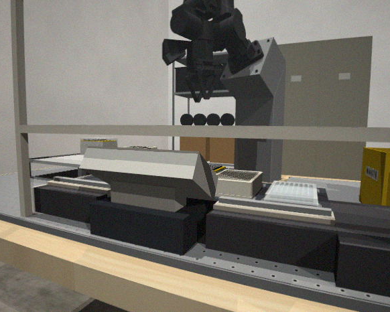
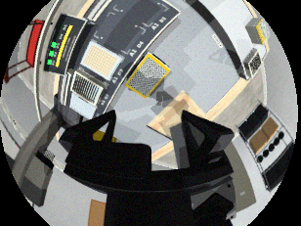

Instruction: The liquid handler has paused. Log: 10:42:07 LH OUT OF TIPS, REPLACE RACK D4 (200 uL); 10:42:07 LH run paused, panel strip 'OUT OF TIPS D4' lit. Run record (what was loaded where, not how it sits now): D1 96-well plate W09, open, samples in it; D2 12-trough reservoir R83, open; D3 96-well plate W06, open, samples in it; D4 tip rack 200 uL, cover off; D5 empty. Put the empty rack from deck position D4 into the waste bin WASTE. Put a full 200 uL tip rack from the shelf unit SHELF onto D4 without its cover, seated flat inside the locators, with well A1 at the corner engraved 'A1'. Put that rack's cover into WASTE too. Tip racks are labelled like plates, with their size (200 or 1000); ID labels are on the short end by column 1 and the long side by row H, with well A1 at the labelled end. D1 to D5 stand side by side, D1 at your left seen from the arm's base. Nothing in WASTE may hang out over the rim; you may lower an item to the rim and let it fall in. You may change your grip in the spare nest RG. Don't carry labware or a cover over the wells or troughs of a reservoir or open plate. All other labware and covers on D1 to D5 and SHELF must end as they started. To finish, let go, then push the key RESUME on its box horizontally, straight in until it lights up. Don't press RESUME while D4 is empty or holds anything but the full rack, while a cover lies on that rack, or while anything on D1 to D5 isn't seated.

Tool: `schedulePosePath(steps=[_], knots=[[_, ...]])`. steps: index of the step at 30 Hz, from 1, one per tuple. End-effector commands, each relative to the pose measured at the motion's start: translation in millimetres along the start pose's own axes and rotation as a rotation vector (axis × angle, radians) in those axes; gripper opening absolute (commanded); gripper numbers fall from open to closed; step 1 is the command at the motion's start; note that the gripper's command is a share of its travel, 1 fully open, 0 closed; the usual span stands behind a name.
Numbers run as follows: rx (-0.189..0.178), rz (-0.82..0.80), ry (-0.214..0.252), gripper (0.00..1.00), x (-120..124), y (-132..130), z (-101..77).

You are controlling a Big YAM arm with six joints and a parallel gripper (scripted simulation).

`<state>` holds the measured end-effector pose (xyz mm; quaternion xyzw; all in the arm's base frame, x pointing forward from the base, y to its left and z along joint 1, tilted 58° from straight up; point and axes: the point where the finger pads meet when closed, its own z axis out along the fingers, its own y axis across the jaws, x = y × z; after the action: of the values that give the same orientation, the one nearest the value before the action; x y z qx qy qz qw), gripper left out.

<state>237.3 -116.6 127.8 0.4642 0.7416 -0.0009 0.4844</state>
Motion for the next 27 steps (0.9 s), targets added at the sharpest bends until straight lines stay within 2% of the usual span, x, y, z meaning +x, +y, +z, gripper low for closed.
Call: schedulePosePath(steps=[1, 3, 4, 27], knots=[[-0.019, -0.091, -0.022, 1.00, -13.4, 8.7, -5.4], [-0.019, -0.091, -0.022, 1.00, -13.5, 8.6, -5.4], [-0.005, -0.113, -0.008, 1.00, -3.5, -0.5, -2.4], [-0.002, -0.493, -0.007, 1.00, -3.2, -0.5, -1.4]])
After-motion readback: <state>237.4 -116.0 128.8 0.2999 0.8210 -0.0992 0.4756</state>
